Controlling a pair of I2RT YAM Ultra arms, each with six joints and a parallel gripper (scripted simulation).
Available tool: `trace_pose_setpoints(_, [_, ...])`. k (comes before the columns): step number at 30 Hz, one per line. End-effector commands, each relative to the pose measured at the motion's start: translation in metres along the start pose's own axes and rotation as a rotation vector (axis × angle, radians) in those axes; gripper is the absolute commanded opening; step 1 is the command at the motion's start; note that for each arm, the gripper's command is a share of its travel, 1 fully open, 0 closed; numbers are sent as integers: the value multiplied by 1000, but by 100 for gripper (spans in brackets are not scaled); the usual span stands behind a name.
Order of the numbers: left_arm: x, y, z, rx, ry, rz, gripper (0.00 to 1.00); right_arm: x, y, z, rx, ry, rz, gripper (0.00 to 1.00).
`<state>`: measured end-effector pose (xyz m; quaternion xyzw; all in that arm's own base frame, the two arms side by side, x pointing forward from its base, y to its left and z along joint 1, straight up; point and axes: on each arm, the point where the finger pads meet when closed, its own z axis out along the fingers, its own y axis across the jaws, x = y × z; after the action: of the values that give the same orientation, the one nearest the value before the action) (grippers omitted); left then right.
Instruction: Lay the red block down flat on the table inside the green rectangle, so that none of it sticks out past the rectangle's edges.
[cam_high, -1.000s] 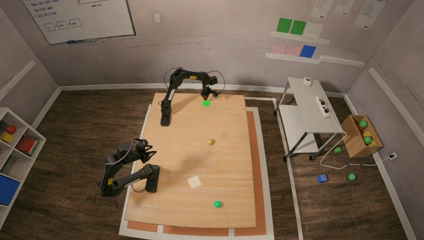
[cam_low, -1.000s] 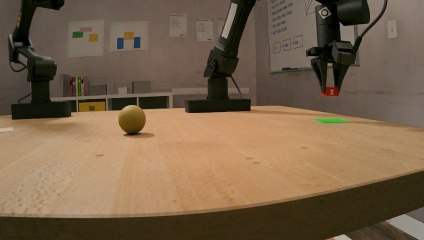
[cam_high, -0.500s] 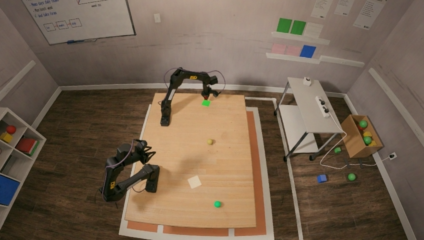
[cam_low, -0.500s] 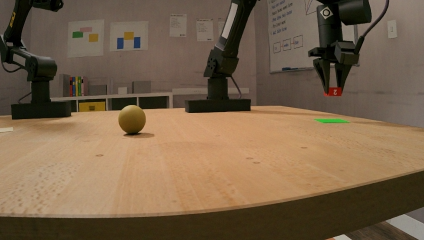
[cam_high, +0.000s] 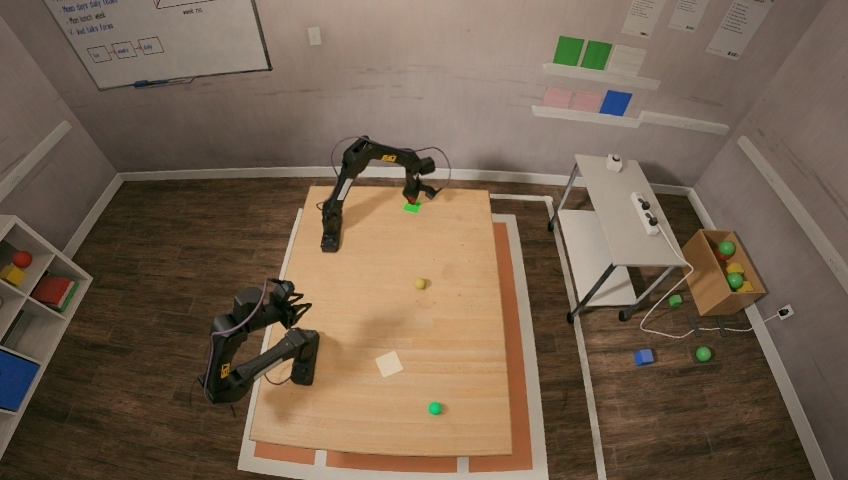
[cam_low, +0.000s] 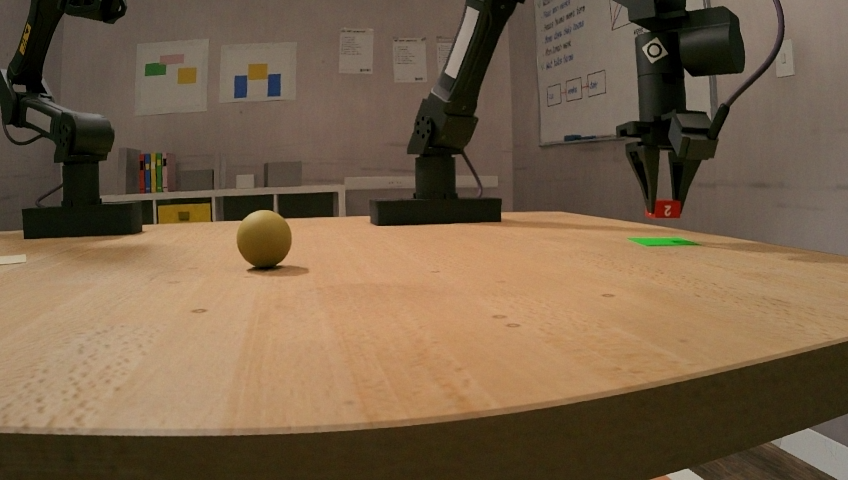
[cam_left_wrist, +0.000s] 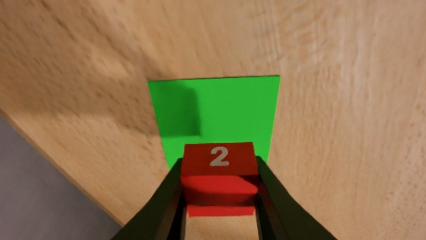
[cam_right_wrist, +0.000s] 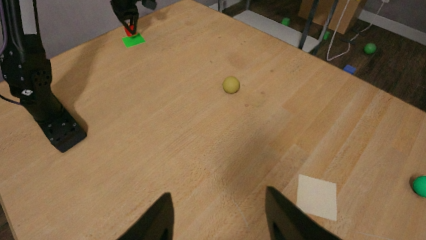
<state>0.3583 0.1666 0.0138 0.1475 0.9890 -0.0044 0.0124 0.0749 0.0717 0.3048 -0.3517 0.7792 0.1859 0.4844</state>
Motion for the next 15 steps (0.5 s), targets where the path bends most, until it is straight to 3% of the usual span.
trace_pose_setpoints(1, [-1, 3, 9, -10, -3, -6, 27, -3, -2, -6, 6, -12, 1, 46])
trace_pose_setpoints(15, [-2, 2, 18, -10, -3, -4, 27, -3, -2, -6, 6, -12, 1, 46])
